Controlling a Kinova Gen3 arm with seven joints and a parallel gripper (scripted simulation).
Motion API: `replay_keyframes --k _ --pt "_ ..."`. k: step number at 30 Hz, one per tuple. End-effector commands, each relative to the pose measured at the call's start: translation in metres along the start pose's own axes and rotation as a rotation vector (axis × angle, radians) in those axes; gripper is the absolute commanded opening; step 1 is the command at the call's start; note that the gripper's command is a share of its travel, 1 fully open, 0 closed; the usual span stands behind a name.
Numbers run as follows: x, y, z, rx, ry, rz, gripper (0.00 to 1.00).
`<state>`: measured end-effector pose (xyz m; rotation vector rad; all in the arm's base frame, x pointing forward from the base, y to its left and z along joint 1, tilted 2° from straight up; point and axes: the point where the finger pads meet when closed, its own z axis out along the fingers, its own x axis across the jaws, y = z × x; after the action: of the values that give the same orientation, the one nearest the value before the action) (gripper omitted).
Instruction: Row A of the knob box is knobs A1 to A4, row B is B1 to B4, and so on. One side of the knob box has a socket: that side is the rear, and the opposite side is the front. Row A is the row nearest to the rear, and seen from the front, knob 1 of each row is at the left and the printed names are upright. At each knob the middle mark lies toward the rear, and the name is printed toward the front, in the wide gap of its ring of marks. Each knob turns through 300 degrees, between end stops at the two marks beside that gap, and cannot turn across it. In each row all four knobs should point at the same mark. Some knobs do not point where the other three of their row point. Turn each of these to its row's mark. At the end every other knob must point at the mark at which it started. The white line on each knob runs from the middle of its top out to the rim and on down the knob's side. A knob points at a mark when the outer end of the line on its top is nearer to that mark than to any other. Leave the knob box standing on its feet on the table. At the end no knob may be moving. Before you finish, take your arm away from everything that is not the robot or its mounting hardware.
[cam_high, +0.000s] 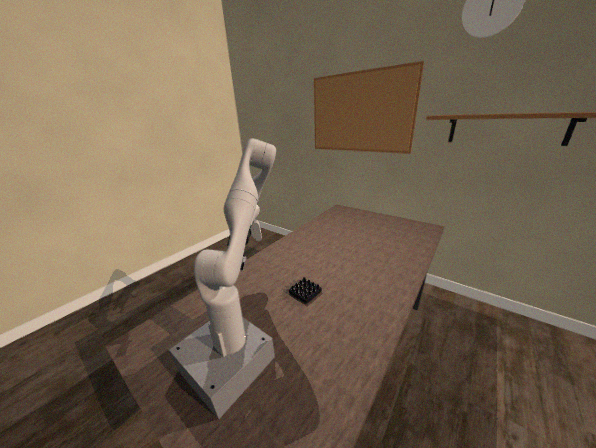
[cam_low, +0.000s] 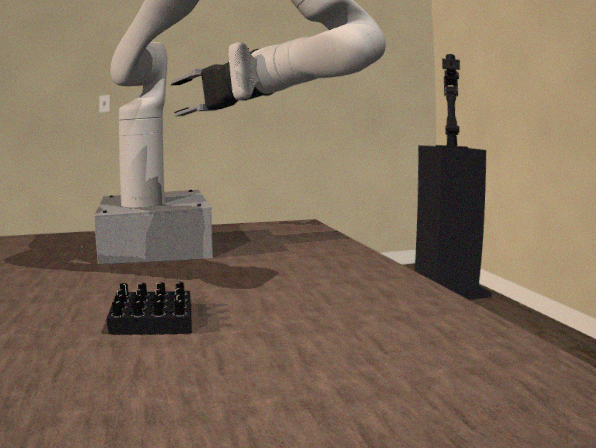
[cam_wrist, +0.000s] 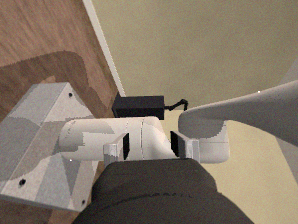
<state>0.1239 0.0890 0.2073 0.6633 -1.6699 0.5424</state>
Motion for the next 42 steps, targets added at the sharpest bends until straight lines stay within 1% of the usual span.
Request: replay_keyframes --k 1,20,23,26,29,32,34,38,42 --pt "0.0 0.0 0.0 0.0 -0.001 0.0 1.0" --pt "0.0 0.0 0.0 0.0 -0.003 0.0 1.0" --pt "-0.002 -0.001 0.0 -0.001 -0.01 -0.003 1.0" --pt "-0.006 -0.005 0.002 -0.002 -0.027 -0.01 1.0" --pt "-0.015 -0.011 0.004 -0.004 -0.058 -0.021 1.0" --pt "-0.028 -0.019 0.006 -0.006 -0.104 -0.039 1.0" --pt "-0.028 -0.019 0.006 -0.006 -0.104 -0.039 1.0" --pt "-0.051 -0.036 0.009 -0.005 -0.189 -0.074 1.0" --pt "-0.081 -0.057 0.011 0.005 -0.3 -0.121 1.0"
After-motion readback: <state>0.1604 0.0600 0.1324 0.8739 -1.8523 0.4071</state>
